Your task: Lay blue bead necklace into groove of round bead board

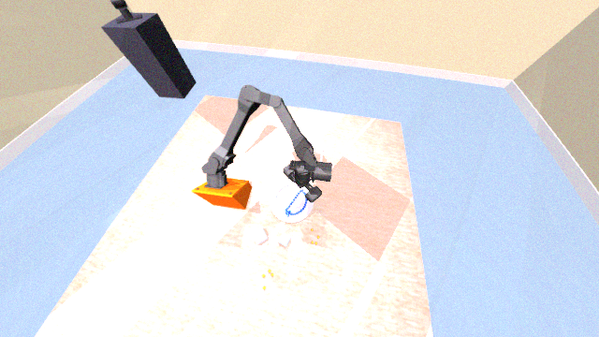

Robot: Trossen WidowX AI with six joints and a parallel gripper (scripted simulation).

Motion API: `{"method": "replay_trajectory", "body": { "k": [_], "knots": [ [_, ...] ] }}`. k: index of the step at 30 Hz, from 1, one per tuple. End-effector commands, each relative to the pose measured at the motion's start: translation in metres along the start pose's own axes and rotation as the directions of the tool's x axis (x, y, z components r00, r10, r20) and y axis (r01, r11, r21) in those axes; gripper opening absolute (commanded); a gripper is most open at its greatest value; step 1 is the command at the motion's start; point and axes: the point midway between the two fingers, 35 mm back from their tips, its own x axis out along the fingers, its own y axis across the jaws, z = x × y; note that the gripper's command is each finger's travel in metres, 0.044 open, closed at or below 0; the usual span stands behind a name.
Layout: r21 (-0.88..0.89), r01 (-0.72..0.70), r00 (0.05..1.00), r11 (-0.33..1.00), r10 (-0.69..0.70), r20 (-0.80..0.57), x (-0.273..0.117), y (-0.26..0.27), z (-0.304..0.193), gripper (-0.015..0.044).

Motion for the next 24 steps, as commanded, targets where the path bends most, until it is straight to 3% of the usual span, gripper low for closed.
{"method": "replay_trajectory", "body": {
  "k": [1, 3, 10, 15, 24],
  "knots": [
    [-0.006, -0.001, 1.000, 1.000, 0.001, 0.003, -0.001, 0.000, 0.001, 0.0440],
    [-0.006, -0.001, 1.000, 1.000, 0.001, 0.003, -0.001, 0.000, 0.001, 0.0440],
    [-0.099, 0.001, 1.000, 0.995, 0.000, 0.001, -0.032, -0.003, -0.011, 0.0256],
    [-0.102, 0.001, 1.000, 0.995, 0.000, 0.001, -0.033, -0.003, -0.011, 0.0125],
    [-0.101, 0.002, 1.000, 0.995, -0.001, 0.005, -0.025, -0.004, -0.010, 0.0120]
  ]
}}
